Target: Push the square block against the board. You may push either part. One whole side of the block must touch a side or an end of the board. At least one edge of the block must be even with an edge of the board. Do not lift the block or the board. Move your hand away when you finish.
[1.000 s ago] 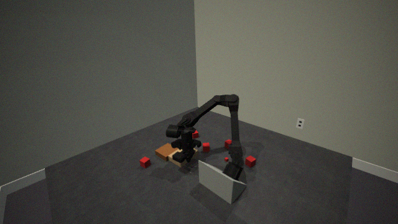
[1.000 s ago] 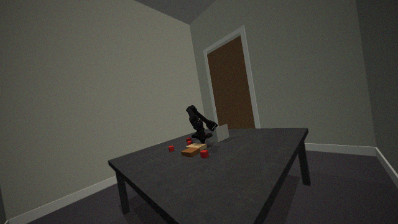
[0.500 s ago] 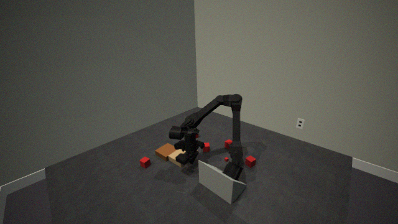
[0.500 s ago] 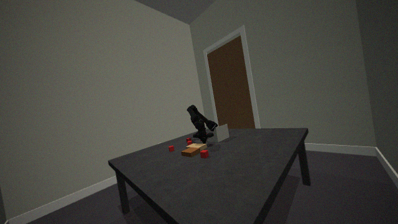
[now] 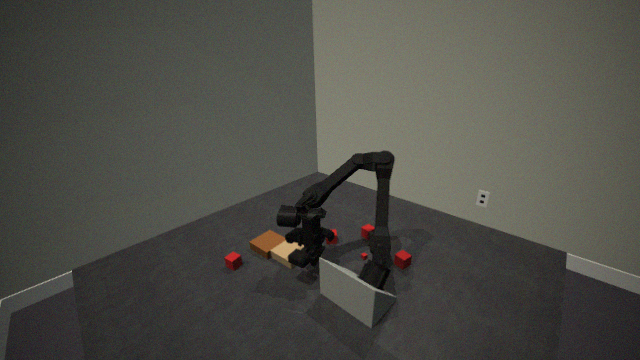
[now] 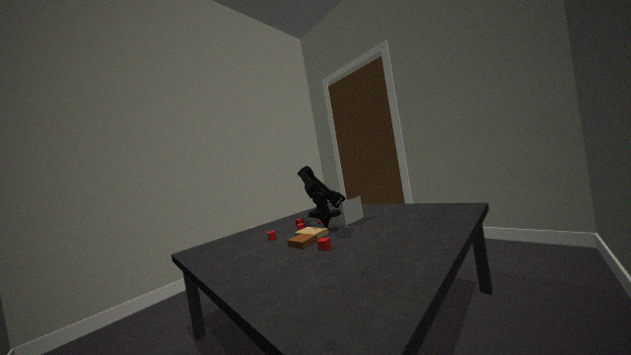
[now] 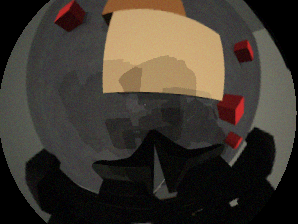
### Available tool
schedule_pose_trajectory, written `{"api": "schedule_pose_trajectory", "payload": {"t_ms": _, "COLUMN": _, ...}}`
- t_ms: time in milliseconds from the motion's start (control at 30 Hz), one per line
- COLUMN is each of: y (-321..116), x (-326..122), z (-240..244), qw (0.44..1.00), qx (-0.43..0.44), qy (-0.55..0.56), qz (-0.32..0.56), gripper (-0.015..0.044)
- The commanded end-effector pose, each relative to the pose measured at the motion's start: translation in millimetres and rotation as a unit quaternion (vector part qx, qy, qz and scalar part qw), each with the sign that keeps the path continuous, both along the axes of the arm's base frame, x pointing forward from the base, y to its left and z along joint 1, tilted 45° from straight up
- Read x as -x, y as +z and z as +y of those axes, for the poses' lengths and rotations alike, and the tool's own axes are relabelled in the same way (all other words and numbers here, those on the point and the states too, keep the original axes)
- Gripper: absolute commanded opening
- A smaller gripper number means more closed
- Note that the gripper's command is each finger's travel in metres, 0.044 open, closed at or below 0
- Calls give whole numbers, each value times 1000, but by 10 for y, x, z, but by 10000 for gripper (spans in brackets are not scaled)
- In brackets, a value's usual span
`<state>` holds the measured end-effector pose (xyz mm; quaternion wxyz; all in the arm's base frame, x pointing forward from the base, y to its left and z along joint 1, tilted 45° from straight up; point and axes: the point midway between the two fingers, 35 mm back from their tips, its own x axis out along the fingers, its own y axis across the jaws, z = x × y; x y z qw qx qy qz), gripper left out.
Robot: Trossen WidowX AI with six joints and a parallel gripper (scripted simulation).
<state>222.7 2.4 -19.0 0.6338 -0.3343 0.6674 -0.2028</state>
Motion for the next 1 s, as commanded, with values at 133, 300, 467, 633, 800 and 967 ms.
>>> {"api": "schedule_pose_trajectory", "payload": {"t_ms": 133, "y": 368, "x": 0, "z": 371, "qw": 1000, "qx": -3, "qy": -3, "qz": -4, "gripper": 0}}
{"api": "schedule_pose_trajectory", "payload": {"t_ms": 300, "y": 383, "x": -123, "z": 344, "qw": 1000, "qx": -4, "qy": 18, "qz": 8, "gripper": 0}}
{"api": "schedule_pose_trajectory", "payload": {"t_ms": 467, "y": 463, "x": -273, "z": 284, "qw": 999, "qx": -2, "qy": 40, "qz": 37, "gripper": 0}}
{"api": "schedule_pose_trajectory", "payload": {"t_ms": 633, "y": 258, "x": -293, "z": 91, "qw": 999, "qx": -2, "qy": 39, "qz": 37, "gripper": 0}}
{"api": "schedule_pose_trajectory", "payload": {"t_ms": 800, "y": 75, "x": -286, "z": -107, "qw": 999, "qx": 0, "qy": 40, "qz": 37, "gripper": 0}}
{"api": "schedule_pose_trajectory", "payload": {"t_ms": 967, "y": 73, "x": -322, "z": -96, "qw": 999, "qx": 0, "qy": 40, "qz": 37, "gripper": 0}}
